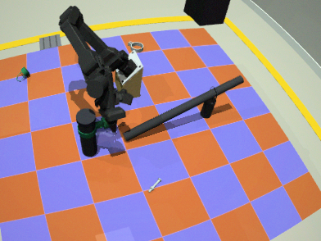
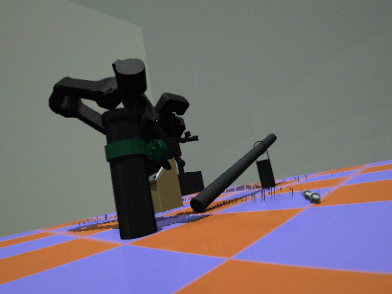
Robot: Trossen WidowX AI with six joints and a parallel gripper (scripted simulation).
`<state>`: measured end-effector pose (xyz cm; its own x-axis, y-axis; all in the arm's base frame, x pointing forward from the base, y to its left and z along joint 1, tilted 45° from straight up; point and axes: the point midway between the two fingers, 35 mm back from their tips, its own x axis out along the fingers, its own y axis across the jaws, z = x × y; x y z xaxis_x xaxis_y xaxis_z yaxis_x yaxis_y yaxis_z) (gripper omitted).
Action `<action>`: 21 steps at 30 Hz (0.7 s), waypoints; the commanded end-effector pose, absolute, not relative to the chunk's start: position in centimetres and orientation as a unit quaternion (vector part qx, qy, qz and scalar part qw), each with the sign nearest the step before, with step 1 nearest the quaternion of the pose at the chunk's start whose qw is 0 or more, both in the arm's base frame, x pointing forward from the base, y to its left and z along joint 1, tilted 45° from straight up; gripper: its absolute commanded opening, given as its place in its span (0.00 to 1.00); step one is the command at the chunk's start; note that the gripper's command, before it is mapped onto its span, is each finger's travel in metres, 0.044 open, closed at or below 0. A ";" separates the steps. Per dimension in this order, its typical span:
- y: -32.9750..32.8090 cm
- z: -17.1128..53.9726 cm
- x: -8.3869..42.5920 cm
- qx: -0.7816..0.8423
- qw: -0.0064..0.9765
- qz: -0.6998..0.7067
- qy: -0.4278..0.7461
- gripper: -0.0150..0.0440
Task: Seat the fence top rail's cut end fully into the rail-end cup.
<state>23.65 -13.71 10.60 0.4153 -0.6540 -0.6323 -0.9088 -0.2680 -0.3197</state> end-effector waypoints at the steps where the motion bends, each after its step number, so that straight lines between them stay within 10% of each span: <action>1: -13.7 10.6 23.7 -0.773 0.332 0.191 0.506 0.25; 5: -13.7 10.6 23.7 -0.773 0.332 0.191 0.506 0.25; 21: -12.5 10.5 23.9 -0.771 0.335 0.195 0.506 0.97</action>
